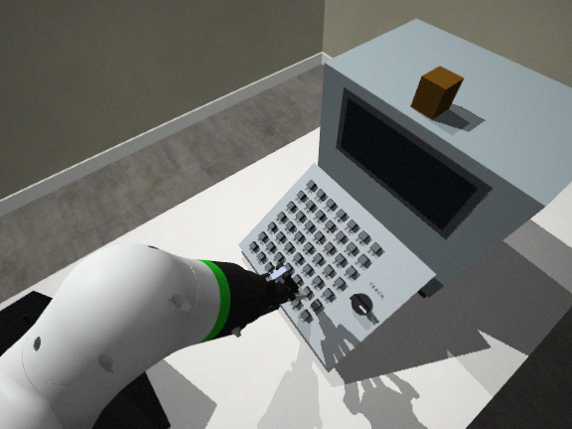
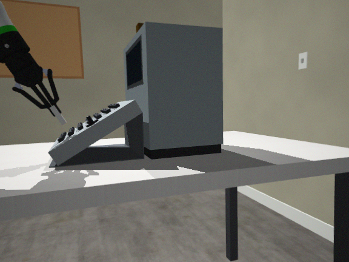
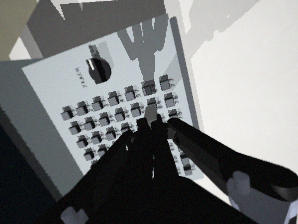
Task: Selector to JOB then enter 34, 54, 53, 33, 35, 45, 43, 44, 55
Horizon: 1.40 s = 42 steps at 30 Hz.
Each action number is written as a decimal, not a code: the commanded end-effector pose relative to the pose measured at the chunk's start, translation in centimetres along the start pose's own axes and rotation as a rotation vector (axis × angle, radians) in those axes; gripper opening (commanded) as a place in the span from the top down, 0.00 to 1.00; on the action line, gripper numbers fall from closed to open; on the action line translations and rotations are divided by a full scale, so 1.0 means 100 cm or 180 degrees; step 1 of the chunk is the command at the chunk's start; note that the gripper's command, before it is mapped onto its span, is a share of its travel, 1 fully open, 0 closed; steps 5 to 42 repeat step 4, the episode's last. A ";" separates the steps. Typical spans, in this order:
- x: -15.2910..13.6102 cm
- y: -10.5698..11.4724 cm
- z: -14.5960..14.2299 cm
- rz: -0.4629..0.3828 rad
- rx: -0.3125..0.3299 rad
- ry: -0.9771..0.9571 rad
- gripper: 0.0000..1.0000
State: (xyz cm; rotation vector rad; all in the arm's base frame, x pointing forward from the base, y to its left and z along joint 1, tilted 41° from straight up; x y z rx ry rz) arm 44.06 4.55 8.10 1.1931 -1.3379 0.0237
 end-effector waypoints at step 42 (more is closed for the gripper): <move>0.000 0.000 0.000 0.0000 0.0001 0.0000 1.00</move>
Point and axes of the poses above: the point where the finger pads meet when closed, its own y axis back along the fingers, its own z axis across the jaws, x = y × z, the point moved 5 cm from there along y, back along the fingers, and after that the axes turned 15 degrees about y, right-handed, at the moved point
